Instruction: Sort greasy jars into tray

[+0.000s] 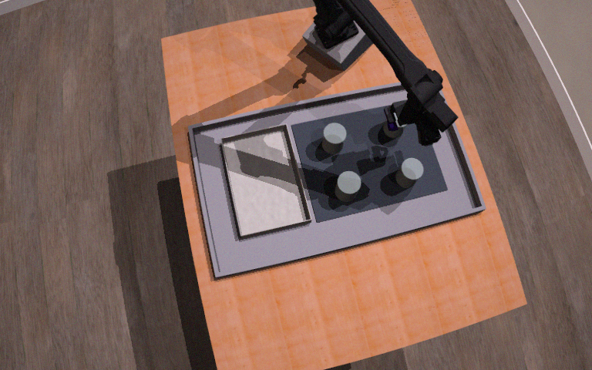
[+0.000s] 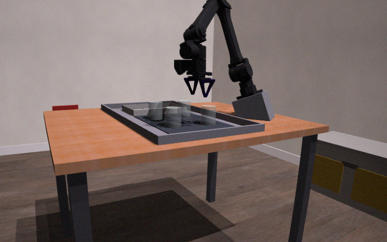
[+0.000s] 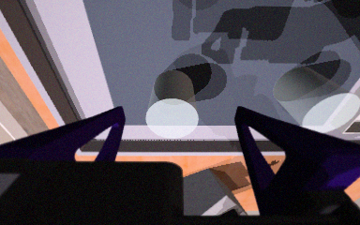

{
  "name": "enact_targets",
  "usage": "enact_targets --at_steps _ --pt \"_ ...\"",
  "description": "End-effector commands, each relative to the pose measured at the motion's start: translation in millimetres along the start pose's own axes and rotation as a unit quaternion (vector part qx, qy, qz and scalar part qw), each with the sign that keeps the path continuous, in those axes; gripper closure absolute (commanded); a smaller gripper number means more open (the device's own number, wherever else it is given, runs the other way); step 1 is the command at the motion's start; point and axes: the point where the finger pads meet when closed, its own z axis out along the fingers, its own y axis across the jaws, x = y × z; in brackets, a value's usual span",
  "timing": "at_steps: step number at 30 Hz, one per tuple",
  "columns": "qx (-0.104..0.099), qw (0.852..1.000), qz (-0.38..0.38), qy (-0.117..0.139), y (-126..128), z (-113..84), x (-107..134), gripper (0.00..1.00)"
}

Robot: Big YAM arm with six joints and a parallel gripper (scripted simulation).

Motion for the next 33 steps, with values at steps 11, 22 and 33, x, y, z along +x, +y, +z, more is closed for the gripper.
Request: enact_targets --at_steps 11,22,33 --pt "-0.008 1.000 0.008 -0.019 5 -15.9 -17 0.00" --pt "-0.008 1.000 0.008 -0.019 8 -25.0 -25 0.00" --pt "-0.008 1.000 0.008 -0.019 4 -26.4 -63 0.00"
